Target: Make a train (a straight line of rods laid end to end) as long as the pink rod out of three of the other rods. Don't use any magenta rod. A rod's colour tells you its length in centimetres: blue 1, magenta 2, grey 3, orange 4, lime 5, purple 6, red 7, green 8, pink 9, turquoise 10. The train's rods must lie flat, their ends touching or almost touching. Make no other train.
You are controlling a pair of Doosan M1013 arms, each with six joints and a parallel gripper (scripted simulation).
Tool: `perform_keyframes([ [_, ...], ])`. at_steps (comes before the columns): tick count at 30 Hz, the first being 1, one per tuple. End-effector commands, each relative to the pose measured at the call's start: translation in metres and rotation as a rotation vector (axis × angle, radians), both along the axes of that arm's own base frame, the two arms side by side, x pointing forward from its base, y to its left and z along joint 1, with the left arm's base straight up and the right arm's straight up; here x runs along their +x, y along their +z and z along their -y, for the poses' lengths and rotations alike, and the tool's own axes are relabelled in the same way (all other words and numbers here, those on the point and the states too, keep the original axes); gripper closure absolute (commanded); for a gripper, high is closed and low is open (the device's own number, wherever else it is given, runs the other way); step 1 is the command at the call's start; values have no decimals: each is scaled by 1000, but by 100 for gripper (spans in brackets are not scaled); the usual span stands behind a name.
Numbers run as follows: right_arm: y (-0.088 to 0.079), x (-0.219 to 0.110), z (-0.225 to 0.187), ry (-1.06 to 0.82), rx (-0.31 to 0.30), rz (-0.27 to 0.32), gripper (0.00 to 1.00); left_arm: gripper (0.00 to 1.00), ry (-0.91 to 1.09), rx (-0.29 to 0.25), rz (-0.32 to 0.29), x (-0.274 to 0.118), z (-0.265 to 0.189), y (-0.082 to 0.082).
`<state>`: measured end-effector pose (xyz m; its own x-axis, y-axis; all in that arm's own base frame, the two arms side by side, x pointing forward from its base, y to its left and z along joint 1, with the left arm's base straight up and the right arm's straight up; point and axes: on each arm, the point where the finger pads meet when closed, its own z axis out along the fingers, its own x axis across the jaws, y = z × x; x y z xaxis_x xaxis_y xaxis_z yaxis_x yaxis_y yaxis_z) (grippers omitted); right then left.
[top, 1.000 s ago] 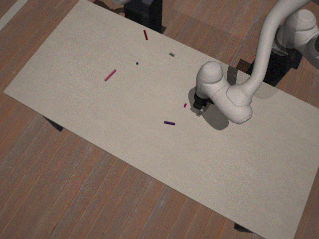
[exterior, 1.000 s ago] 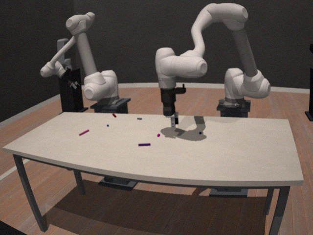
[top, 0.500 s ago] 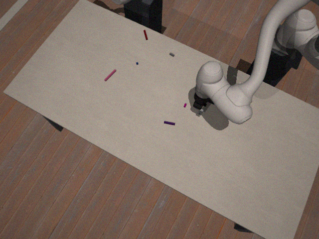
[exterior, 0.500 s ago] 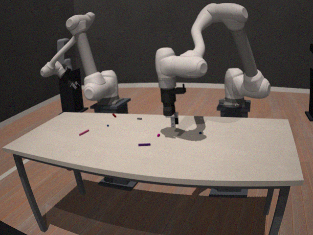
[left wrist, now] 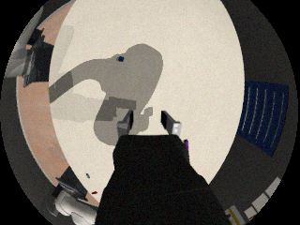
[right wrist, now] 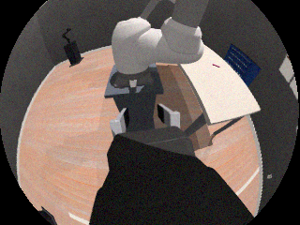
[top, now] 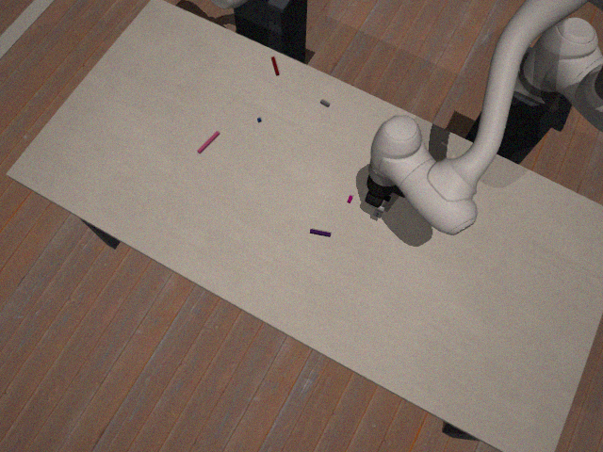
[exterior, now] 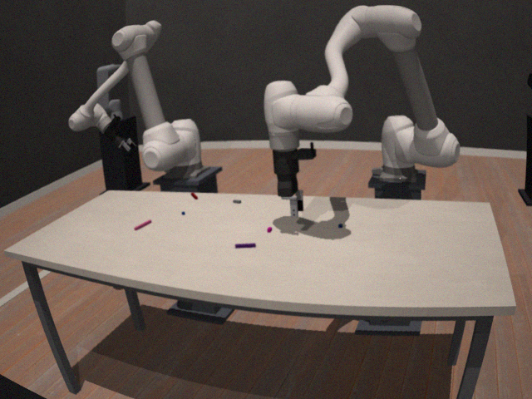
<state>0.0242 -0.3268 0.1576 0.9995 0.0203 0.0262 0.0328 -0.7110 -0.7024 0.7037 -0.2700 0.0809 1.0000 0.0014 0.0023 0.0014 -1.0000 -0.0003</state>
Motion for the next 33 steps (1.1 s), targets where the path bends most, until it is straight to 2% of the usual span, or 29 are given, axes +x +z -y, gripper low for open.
perform_keyframes([
  [1,1,1,-3,-7,6,11,0,0,-5,-3,-4,-4,0,-1],
  [14,1,1,-3,-7,6,11,0,0,41,-3,-2,-9,7,-1],
  [28,1,1,-3,-7,6,11,0,0,573,-2,3,-75,77,0],
  [30,1,1,-3,-7,6,11,0,0,573,-2,3,-75,77,0],
  [33,1,1,-3,-7,6,11,0,0,727,-3,3,-95,97,0],
])
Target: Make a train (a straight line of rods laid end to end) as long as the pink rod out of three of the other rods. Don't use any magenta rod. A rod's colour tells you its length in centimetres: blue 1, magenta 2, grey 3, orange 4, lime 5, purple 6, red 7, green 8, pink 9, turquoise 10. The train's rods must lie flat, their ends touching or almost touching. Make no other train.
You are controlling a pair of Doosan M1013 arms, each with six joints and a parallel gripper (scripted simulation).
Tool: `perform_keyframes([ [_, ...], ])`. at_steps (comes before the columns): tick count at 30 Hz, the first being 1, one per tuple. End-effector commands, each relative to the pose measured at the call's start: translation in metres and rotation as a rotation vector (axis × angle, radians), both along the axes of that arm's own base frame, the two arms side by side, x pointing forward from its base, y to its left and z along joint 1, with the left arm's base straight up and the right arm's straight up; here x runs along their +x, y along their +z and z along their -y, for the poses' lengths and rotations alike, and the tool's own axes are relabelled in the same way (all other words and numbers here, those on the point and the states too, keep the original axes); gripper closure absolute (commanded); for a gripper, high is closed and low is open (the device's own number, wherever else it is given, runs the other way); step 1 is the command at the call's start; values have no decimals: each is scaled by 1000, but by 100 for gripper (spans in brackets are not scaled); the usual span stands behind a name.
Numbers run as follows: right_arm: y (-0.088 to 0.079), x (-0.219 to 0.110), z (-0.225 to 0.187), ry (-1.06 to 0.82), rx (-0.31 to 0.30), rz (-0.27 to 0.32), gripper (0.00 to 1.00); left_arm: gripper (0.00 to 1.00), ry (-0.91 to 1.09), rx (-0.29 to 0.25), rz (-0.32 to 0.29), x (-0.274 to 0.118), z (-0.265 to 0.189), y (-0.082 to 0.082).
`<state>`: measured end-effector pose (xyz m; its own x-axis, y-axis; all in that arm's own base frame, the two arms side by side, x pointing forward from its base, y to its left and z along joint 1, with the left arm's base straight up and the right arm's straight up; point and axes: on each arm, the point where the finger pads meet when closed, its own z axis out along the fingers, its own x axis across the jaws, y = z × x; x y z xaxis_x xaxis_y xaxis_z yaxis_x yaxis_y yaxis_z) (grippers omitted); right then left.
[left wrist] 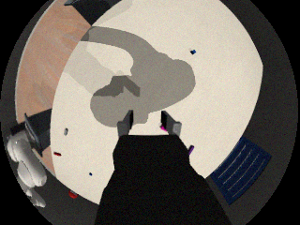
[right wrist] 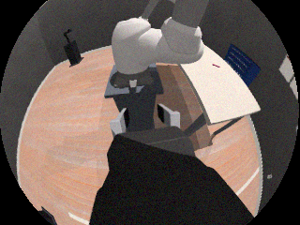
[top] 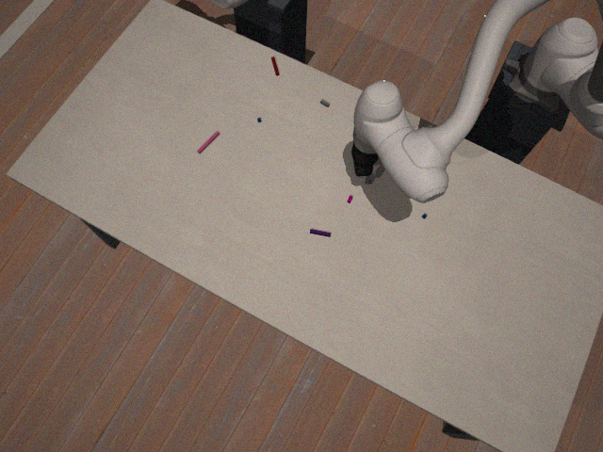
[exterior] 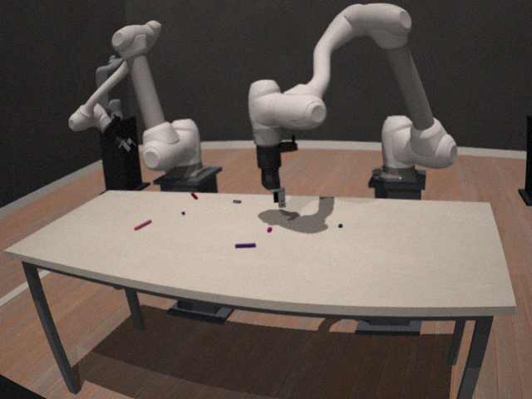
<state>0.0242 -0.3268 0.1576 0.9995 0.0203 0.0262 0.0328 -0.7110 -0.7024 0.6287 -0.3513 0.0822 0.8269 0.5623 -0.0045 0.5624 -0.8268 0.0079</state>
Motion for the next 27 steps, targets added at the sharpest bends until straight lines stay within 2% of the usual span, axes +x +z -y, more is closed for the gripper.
perform_keyframes([
  [1,1,1,-3,-7,6,11,0,0,167,9,4,-24,20,-1],
  [12,1,1,-3,-7,6,11,0,0,564,7,2,-76,70,-1],
  [14,1,1,-3,-7,6,11,0,0,564,7,2,-76,70,-1],
  [22,1,1,-3,-7,6,11,0,0,896,5,0,-118,110,-2],
  [27,1,1,-3,-7,6,11,0,0,971,7,-1,-128,118,-2],
])
